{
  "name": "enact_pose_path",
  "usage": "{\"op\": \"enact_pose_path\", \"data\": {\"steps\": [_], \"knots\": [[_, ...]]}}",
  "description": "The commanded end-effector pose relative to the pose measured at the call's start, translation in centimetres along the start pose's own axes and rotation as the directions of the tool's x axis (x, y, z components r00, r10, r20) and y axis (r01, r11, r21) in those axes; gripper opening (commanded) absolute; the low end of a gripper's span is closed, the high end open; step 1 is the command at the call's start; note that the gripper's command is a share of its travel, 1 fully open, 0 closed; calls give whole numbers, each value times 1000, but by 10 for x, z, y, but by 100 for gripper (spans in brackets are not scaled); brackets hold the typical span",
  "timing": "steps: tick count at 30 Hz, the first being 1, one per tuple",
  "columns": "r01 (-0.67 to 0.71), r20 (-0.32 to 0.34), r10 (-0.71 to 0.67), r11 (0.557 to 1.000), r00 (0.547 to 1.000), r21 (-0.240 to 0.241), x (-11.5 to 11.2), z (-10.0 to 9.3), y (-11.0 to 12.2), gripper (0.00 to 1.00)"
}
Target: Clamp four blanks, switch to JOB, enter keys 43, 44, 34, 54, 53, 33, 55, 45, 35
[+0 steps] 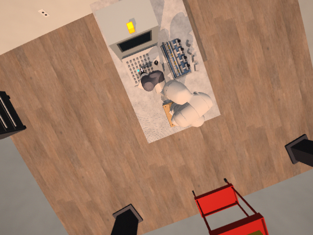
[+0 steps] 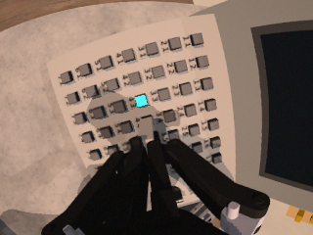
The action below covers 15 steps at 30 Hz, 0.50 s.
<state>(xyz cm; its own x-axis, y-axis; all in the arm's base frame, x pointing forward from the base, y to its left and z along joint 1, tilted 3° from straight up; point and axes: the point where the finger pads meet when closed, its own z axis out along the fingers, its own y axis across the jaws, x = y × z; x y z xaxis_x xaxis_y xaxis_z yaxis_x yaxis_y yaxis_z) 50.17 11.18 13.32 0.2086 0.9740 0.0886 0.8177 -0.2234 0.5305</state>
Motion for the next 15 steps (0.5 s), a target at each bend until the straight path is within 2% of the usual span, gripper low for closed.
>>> {"op": "enact_pose_path", "data": {"steps": [1,10,12,15], "knots": [[39,11,-39,999,999,11,-2,-2,-1,0],[39,11,-39,999,999,11,-2,-5,0,0],[39,11,-39,999,999,11,-2,-17,4,0],[39,11,-39,999,999,11,-1,-56,16,0]]}}
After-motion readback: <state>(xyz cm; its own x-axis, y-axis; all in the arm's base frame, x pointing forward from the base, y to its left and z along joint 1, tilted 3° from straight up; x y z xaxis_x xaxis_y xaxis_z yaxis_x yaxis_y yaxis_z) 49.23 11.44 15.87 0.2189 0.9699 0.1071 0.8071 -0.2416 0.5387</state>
